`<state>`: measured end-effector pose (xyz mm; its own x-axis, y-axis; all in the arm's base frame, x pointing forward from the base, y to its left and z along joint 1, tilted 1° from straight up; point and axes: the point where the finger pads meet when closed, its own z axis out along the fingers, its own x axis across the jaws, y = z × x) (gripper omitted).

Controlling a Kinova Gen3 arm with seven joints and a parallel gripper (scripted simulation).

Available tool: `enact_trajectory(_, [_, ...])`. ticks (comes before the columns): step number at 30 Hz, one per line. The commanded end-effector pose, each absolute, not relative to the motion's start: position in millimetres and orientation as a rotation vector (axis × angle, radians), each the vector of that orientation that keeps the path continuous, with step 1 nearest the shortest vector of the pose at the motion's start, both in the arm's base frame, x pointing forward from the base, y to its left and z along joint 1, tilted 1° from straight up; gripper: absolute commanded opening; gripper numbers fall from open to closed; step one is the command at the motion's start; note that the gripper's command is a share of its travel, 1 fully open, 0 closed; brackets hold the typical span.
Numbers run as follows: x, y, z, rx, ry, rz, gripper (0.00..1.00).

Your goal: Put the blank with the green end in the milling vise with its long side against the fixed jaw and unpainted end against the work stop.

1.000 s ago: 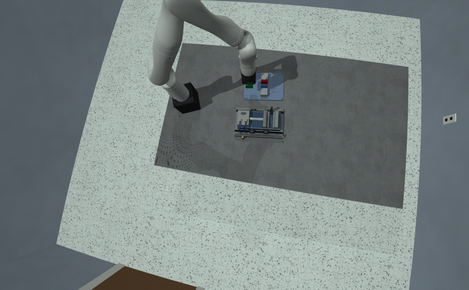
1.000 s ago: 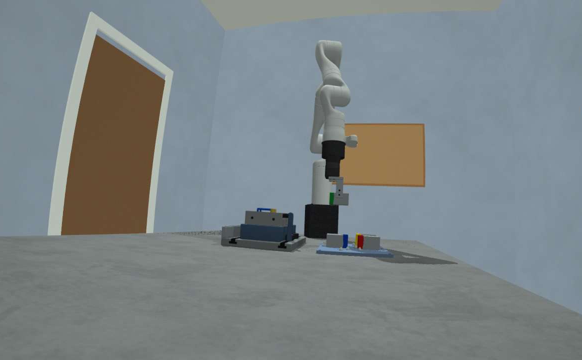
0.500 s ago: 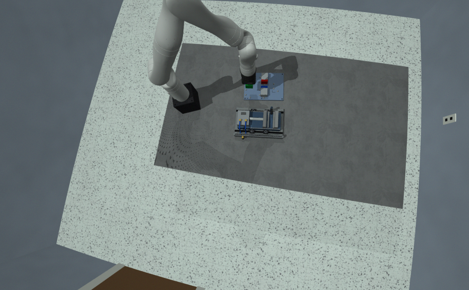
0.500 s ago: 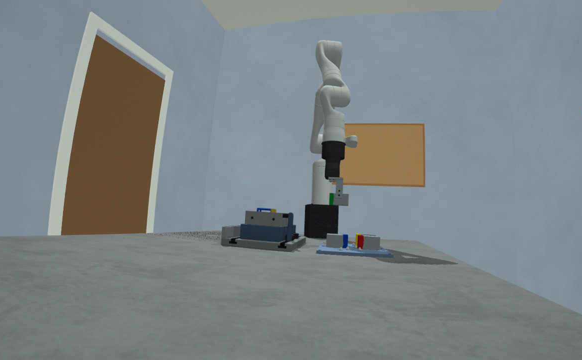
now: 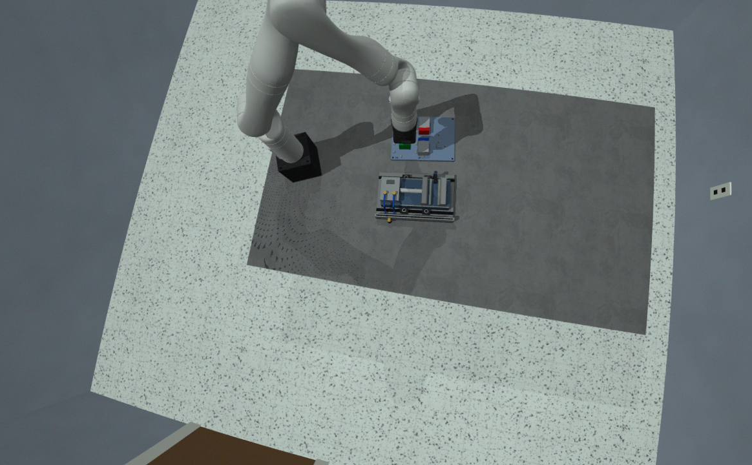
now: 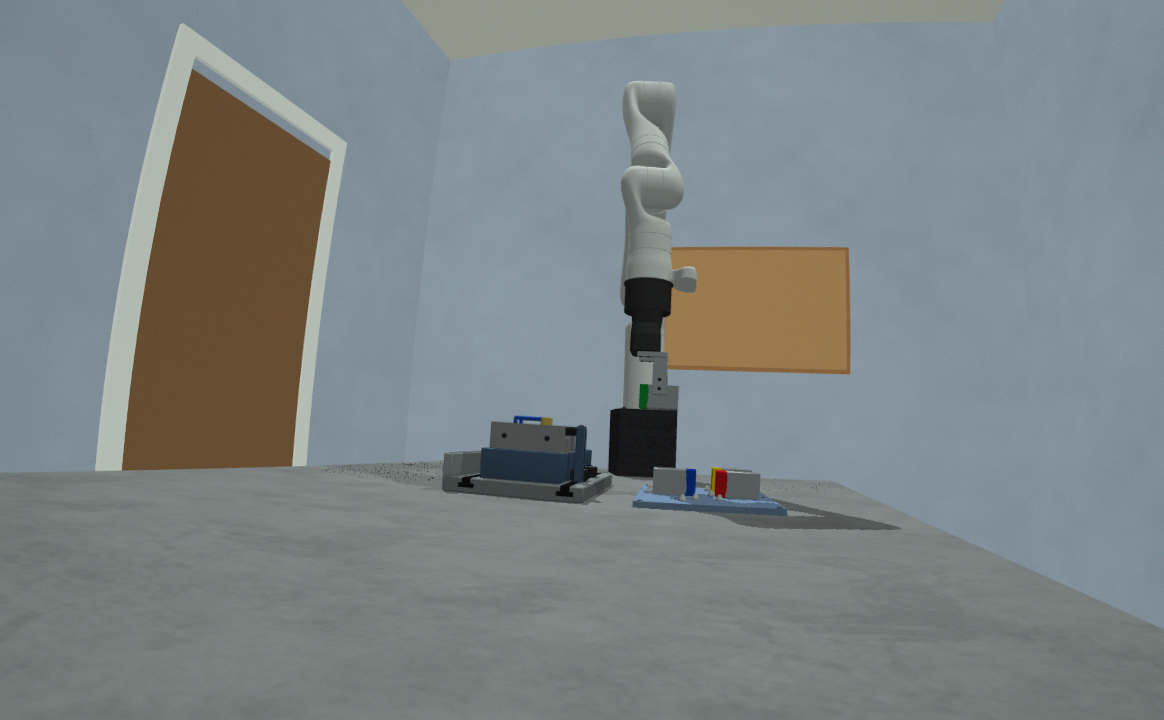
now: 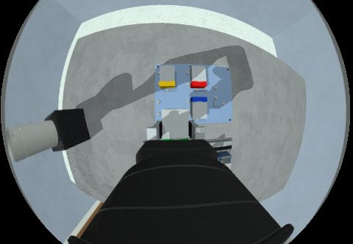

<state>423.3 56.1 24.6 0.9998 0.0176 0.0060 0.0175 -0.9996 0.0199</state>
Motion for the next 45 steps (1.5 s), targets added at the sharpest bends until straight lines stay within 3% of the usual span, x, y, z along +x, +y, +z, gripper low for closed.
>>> enact_trajectory(1, [431, 44, 24, 3.122, 0.002, 0.012, 0.0])
enact_trajectory(45, [495, -49, 26, 3.121, 0.009, 0.014, 0.0])
